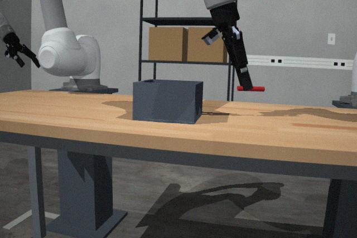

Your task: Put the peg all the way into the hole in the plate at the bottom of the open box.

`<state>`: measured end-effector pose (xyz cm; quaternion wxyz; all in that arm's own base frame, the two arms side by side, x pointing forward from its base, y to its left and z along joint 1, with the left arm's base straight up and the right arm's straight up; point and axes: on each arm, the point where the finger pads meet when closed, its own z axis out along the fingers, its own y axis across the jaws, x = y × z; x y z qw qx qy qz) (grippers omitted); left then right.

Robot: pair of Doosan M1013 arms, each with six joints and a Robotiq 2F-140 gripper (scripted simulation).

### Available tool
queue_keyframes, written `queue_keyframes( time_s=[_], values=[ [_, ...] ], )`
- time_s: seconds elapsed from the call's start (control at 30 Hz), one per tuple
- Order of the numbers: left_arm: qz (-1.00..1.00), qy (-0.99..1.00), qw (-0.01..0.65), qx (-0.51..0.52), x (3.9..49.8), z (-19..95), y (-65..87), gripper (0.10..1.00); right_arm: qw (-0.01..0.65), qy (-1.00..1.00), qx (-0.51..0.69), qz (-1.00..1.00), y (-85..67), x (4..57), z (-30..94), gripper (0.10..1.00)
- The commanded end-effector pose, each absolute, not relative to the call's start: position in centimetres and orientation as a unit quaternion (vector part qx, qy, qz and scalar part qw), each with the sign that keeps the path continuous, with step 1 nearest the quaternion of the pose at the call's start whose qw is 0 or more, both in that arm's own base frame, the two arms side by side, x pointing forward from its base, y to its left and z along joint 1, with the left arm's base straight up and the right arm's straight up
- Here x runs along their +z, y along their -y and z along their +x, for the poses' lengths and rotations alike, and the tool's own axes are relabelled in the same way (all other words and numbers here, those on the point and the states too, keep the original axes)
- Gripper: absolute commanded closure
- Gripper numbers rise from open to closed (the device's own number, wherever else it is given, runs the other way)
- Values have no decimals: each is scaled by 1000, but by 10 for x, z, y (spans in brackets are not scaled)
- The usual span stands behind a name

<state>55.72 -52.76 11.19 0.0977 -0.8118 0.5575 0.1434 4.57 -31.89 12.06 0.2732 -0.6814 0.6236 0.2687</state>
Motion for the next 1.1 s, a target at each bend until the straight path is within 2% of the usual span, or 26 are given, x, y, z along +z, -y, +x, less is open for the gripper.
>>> queue_keyframes(
  time_s=[0.0,1.07],
  values=[
    [-845,-506,89,148,113,557,528,999,273,-624,268,-682,319,121,46,98],
    [-984,-33,6,173,113,557,528,999,273,-624,268,-682,319,121,46,98]
  ],
)
